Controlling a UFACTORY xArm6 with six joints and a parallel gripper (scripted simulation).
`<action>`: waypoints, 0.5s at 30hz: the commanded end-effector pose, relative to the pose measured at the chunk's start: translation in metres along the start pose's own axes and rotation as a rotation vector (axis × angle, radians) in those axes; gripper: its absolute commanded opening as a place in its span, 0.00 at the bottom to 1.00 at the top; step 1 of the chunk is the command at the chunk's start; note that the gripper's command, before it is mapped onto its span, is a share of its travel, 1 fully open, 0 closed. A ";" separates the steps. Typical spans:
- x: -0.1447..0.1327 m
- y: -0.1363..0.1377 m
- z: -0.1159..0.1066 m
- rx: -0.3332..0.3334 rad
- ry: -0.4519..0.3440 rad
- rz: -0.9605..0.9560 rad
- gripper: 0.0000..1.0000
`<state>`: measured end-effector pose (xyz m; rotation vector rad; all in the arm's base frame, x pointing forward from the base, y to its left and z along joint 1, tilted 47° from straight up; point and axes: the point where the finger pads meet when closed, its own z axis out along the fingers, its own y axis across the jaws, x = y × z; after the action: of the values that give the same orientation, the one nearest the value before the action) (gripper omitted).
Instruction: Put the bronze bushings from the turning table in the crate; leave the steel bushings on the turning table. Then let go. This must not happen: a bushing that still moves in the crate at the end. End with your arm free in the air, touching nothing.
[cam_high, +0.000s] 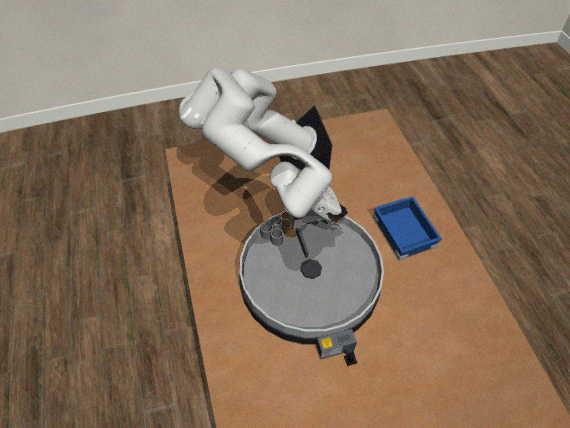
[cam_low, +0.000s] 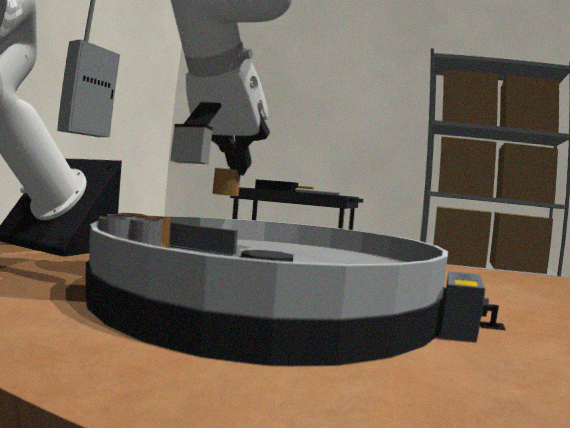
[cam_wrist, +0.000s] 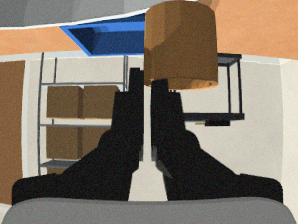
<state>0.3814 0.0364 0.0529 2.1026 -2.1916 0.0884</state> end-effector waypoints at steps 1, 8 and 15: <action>-0.026 -0.007 0.021 0.003 0.003 0.000 0.00; -0.068 -0.014 0.056 0.003 0.003 0.000 0.00; -0.109 -0.021 0.091 0.003 0.003 0.000 0.00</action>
<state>0.3957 0.1099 -0.0268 2.1035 -2.1929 0.0909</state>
